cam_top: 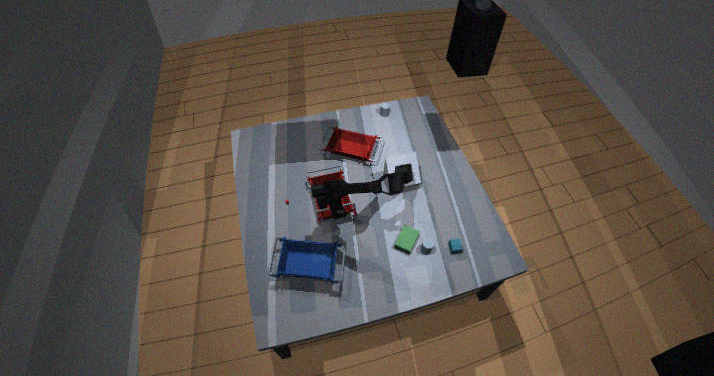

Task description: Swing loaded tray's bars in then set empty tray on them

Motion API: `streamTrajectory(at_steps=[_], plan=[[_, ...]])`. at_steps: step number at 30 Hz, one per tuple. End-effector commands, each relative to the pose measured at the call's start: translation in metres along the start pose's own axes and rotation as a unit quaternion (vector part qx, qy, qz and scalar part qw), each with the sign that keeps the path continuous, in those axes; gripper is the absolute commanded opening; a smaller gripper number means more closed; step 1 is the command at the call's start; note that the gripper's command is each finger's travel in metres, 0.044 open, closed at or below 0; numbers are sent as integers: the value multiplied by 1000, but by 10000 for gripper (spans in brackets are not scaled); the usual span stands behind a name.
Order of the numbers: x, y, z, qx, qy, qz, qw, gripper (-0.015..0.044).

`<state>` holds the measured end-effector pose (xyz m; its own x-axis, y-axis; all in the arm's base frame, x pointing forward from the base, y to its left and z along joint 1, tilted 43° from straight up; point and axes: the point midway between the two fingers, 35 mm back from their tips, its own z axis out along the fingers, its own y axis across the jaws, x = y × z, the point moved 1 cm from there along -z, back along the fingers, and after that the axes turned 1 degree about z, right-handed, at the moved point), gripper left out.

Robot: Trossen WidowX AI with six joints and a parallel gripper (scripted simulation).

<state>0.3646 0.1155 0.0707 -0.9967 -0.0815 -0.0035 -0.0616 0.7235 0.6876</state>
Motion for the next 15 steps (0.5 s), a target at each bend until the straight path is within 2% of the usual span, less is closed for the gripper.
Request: streamTrajectory(at_steps=[1,6,15], plan=[[1,-15,12,2,2,-2,1000,86],[1,-17,11,2,2,-2,1000,86],[0,-12,-30,3,2,-2,1000,86]])
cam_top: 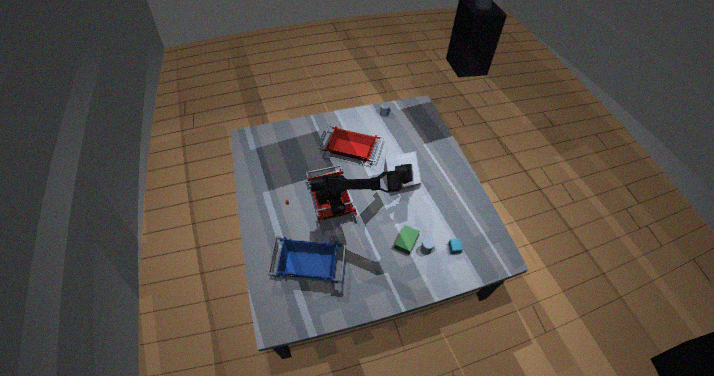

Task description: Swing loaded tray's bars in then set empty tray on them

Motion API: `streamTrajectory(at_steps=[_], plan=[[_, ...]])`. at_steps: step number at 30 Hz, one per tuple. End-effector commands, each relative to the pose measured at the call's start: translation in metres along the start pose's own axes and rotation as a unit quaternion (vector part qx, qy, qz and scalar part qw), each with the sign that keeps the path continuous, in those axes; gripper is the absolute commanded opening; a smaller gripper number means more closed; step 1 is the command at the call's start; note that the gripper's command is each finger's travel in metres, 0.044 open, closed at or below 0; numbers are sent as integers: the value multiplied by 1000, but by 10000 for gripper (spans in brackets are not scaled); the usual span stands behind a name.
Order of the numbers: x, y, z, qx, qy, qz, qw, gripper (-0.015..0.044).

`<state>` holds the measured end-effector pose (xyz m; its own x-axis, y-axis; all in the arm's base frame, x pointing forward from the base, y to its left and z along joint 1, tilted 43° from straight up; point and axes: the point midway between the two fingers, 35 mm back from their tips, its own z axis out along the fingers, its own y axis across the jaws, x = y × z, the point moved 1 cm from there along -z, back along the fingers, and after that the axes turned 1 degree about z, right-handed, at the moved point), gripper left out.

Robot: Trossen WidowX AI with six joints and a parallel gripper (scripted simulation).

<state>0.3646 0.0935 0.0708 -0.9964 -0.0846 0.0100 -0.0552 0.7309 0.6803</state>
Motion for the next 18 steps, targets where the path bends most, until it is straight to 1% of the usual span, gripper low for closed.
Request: streamTrajectory(at_steps=[1,2,3,18], plan=[[-1,4,-15,-2,-4,-5,1000,86],[-1,4,-15,-2,-4,-5,1000,86],[-1,1,-8,0,-4,-1,1000,86],[-1,1,-8,0,-4,-1,1000,86]])
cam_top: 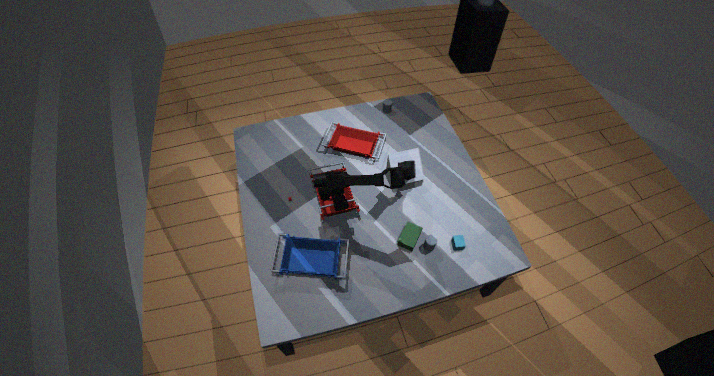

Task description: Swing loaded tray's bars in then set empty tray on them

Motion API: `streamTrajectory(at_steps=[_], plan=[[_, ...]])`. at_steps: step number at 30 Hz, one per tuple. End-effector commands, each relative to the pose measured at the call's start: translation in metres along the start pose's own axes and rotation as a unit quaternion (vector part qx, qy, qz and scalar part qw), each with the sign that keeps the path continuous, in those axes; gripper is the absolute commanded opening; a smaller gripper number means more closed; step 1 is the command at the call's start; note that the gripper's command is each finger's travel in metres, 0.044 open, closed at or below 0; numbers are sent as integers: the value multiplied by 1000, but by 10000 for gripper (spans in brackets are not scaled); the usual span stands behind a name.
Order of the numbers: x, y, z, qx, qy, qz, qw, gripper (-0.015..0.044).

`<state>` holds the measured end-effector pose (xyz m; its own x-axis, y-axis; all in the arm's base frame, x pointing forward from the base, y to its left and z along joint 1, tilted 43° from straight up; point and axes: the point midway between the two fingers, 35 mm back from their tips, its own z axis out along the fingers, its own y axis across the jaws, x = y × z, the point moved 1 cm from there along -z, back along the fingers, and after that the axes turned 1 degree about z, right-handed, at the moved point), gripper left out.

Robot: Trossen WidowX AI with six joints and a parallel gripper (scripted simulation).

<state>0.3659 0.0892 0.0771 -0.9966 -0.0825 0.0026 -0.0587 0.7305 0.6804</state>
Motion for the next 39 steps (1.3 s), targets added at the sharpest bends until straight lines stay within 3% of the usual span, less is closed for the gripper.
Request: streamTrajectory(at_steps=[1,13,21,22,23,31,39], plan=[[0,0,0,0,-1,1,1000,86],[-1,0,-6,1,-1,1,1000,86],[0,-1,-89,2,0,0,1000,86],[0,-1,-91,2,0,0,1000,86],[-3,-4,-62,0,2,4,1000,86],[-24,-123,-43,7,-1,1,1000,86],[-7,-243,-12,5,-1,-4,1000,86]])
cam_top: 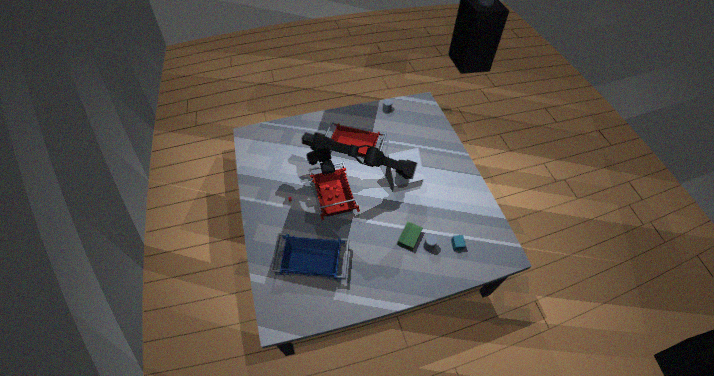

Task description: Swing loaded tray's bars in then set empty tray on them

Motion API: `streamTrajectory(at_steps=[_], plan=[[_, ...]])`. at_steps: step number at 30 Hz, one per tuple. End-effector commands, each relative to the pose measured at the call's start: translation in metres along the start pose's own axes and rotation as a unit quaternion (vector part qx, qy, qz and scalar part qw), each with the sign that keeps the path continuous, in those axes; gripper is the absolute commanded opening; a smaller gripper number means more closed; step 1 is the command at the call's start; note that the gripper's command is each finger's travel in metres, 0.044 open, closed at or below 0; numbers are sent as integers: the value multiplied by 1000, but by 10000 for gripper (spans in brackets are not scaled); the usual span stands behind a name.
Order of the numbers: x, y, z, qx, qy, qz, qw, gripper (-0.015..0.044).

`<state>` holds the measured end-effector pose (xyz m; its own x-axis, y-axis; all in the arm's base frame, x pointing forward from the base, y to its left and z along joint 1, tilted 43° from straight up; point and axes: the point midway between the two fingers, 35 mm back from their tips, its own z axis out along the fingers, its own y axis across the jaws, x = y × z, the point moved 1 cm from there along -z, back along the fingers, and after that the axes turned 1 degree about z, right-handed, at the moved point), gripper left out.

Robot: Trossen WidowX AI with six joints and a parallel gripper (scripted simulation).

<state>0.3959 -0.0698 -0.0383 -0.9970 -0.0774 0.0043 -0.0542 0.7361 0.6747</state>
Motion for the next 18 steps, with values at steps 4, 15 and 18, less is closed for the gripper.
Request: streamTrajectory(at_steps=[4,15,18], plan=[[11,-52,15,1,0,-7,1000,86],[11,-53,27,1,0,-7,1000,86],[10,-53,42,0,0,-7,1000,86]])
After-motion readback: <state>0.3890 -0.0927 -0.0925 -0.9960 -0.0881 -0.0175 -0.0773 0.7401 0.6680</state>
